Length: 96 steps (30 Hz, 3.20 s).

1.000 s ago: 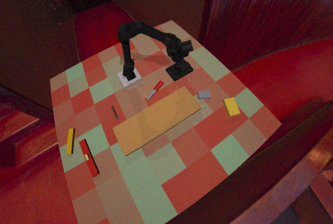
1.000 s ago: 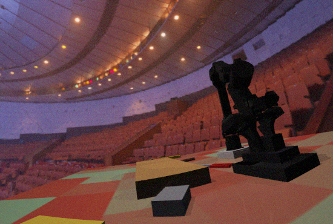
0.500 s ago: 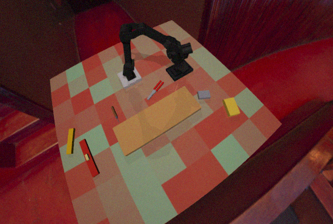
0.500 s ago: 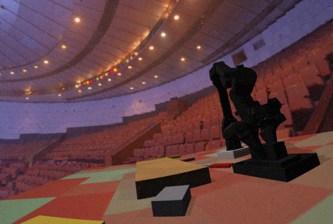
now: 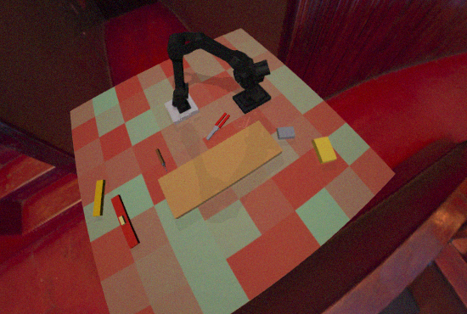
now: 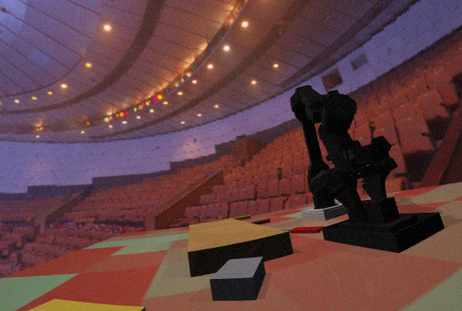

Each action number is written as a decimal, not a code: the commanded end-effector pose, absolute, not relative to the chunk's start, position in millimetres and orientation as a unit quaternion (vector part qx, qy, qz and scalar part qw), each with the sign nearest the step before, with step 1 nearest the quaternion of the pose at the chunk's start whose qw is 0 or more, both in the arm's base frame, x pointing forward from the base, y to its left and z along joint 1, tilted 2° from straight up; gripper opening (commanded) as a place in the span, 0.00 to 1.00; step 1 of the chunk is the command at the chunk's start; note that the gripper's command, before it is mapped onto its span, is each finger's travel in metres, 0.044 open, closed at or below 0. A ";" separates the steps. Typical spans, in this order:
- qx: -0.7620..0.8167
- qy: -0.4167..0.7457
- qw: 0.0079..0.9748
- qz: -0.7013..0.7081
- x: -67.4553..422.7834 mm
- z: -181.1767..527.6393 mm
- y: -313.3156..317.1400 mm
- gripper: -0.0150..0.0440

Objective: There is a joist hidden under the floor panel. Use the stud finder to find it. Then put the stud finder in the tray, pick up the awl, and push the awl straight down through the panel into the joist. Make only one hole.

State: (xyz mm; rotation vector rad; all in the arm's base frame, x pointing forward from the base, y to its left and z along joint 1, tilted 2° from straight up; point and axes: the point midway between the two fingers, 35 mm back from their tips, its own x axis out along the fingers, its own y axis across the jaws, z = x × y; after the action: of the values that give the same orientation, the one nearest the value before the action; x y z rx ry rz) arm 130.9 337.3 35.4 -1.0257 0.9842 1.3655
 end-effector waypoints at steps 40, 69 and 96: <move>0.400 0.582 0.639 -0.304 306.7 80.7 5.2 1.00; 0.732 0.003 0.033 -0.680 167.9 64.5 -210.5 1.00; 0.732 0.003 0.033 -0.681 161.8 43.8 -211.6 1.00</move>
State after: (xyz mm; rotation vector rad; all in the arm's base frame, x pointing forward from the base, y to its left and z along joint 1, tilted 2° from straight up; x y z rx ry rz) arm 162.7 -211.9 51.6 -2.3550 -0.0019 2.1784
